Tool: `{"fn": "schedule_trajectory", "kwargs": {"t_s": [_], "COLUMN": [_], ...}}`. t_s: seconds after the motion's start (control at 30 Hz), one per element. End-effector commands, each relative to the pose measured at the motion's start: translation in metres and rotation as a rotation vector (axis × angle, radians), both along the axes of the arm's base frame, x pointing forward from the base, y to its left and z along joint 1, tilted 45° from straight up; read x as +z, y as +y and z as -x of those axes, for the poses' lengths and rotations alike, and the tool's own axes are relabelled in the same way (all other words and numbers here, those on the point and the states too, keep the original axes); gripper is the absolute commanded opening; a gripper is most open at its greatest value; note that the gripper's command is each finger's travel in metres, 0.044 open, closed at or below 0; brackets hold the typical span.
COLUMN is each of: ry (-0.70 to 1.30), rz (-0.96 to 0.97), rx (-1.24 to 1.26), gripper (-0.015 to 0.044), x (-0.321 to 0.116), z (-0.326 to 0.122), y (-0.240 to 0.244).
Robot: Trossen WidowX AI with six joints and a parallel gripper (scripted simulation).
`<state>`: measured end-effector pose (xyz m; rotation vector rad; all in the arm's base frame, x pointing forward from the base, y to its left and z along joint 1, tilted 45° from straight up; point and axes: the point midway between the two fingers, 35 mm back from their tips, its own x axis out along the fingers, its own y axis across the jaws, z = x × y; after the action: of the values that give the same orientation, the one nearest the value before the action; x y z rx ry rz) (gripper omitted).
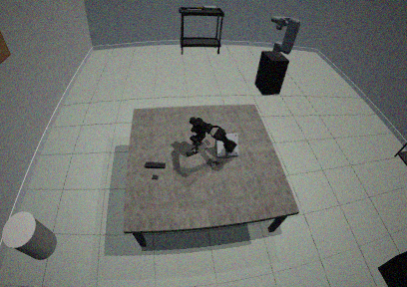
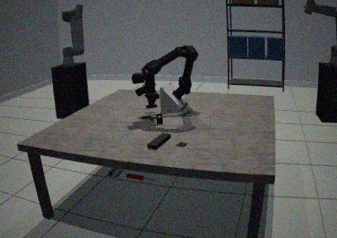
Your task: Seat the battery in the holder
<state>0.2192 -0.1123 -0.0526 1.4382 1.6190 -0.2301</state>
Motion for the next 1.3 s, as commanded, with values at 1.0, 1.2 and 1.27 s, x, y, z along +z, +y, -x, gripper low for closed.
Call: {"fn": "schedule_trajectory", "kwargs": {"t_s": [1.0,1.2,1.27], "ry": [-0.94,-0.984,-0.997], "rz": [0.191,0.229,0.24], "rx": [0.91,0.852,0.834], "gripper": [0.0071,0.0071,0.0071], "x": [0.066,0.057,0.055], "z": [-0.083,-0.087,-0.088], "y": [0.034,0.042,0.045]}}
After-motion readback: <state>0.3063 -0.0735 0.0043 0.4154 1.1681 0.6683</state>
